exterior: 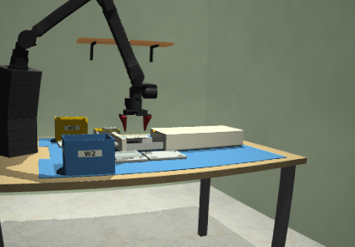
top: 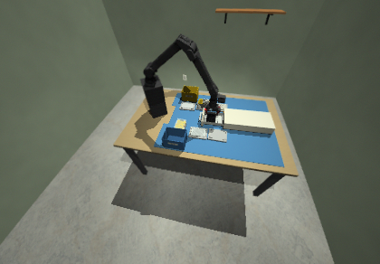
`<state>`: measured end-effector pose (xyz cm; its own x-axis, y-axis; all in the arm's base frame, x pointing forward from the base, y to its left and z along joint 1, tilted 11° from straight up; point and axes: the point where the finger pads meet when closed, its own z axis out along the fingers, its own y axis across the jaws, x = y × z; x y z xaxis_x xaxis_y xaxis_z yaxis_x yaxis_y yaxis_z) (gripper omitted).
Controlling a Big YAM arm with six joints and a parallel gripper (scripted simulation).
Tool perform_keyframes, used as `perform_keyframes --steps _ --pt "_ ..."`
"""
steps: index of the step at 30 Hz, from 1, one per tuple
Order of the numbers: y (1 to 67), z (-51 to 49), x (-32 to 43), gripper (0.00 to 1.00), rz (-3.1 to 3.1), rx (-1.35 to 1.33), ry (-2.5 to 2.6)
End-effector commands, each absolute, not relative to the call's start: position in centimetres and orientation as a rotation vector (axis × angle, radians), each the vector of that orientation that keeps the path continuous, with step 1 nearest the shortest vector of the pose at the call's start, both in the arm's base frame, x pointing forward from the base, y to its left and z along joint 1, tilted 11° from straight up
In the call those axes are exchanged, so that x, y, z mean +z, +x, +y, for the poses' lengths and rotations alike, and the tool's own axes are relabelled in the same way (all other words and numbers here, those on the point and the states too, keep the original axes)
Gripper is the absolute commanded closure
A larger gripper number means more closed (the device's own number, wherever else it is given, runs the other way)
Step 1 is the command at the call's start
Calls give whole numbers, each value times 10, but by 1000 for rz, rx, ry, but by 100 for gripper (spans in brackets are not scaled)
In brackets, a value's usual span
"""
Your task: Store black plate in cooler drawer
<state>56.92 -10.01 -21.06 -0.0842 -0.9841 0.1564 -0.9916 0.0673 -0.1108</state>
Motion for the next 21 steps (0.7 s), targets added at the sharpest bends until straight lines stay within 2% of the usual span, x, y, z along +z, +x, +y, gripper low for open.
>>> perform_keyframes --steps 1,21 --pt "583 -89 -183 0 -2268 331 2122" --pt "582 -85 -158 0 -2270 336 2123"
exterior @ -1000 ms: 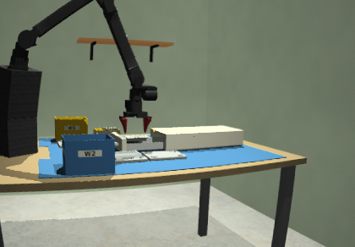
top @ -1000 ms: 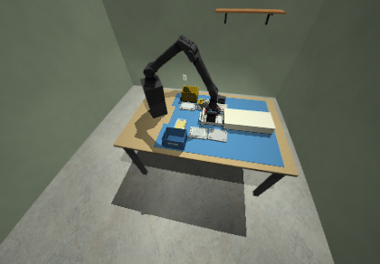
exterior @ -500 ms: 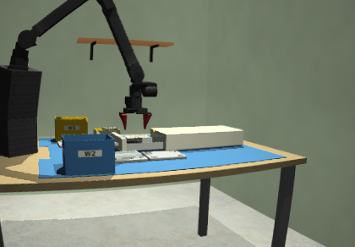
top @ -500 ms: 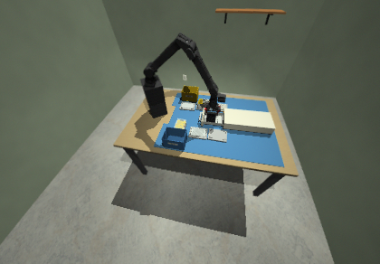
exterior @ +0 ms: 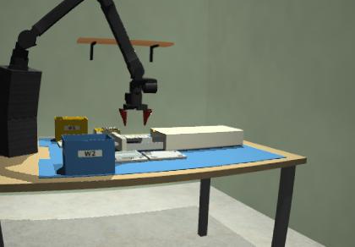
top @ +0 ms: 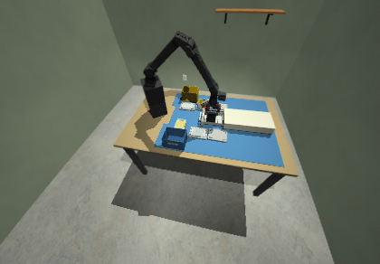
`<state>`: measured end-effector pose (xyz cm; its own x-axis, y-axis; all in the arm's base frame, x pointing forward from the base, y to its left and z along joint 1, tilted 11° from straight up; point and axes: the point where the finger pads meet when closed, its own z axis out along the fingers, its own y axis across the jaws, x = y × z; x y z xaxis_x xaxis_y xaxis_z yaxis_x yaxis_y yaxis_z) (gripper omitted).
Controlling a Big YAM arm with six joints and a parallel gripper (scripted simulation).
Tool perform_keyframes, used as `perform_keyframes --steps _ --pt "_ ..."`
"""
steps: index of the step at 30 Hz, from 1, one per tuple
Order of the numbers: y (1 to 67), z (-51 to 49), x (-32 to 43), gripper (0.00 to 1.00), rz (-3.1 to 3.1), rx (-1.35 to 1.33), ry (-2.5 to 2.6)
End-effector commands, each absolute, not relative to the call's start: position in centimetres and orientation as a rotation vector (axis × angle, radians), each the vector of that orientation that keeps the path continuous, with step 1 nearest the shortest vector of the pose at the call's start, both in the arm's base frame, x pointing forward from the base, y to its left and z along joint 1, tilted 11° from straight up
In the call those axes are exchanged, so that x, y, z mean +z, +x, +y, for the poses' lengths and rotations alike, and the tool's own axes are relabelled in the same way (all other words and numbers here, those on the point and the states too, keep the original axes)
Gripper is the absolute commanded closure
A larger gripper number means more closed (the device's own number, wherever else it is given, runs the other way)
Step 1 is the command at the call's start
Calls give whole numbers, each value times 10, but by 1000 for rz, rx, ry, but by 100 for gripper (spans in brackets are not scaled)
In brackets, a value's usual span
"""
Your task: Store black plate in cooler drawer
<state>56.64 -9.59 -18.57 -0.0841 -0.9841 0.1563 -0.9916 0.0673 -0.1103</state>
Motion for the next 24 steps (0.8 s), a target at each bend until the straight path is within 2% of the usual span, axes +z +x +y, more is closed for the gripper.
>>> perform_keyframes --steps 1,24 --pt "585 -85 -155 0 -2273 343 2124" --pt "578 -82 -148 0 -2262 319 2121"
